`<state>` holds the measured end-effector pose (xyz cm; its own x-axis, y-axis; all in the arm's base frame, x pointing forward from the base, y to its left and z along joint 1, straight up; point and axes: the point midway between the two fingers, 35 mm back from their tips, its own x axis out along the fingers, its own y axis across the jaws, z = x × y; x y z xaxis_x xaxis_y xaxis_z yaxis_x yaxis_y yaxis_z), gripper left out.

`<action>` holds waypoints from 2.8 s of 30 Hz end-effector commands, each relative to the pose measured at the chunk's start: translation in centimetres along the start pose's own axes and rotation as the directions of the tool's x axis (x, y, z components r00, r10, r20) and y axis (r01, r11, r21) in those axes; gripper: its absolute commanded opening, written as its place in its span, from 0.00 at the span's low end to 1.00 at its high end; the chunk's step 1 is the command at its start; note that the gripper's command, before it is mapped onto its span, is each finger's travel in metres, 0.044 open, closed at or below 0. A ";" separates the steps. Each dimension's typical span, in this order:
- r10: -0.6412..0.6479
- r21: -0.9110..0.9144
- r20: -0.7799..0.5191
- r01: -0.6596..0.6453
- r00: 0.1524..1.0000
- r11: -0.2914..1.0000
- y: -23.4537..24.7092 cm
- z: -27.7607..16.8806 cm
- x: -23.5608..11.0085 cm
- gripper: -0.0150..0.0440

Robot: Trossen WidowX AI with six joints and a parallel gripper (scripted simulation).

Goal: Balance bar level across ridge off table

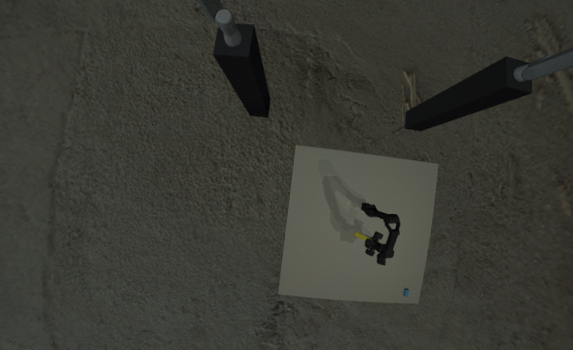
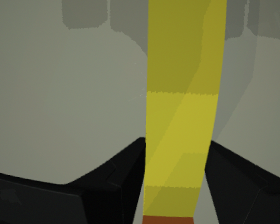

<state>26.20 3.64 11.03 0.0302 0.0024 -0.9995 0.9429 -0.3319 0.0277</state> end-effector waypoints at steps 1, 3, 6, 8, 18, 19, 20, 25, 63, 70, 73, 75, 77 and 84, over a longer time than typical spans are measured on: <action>0.000 0.000 0.000 0.000 1.000 1.000 0.0 0.0 0.0 0.25; 0.000 0.000 0.000 0.000 1.000 1.000 0.0 0.0 0.0 0.25; 0.000 0.000 0.000 0.000 1.000 1.000 0.0 0.0 0.0 0.25; 0.000 0.000 0.000 0.000 1.000 1.000 0.0 0.0 0.0 0.25; 0.000 0.000 0.000 0.000 1.000 1.000 0.0 0.0 0.0 0.48; 0.000 0.000 0.000 0.000 1.000 1.000 0.0 0.0 0.0 0.52; 0.000 0.000 0.000 0.000 1.000 1.000 0.0 0.0 0.0 0.54; 0.000 0.000 0.000 0.000 1.000 1.000 0.0 0.0 0.0 0.54; 0.000 0.000 0.000 0.000 1.000 1.000 0.0 0.0 0.0 0.55; 0.000 0.000 0.000 0.000 1.000 1.000 0.0 0.0 0.0 0.57; 0.000 0.000 0.000 0.000 1.000 1.000 0.0 0.0 0.0 0.57; 0.000 0.000 0.000 0.000 1.000 1.000 0.0 0.0 0.0 0.57; 0.000 0.000 0.000 0.000 1.000 1.000 0.0 0.0 0.0 0.66; 0.000 0.000 0.000 0.000 1.000 1.000 0.0 0.0 0.0 0.97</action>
<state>26.21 3.63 11.03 0.0309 0.0020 -0.9995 0.9428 -0.3321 0.0285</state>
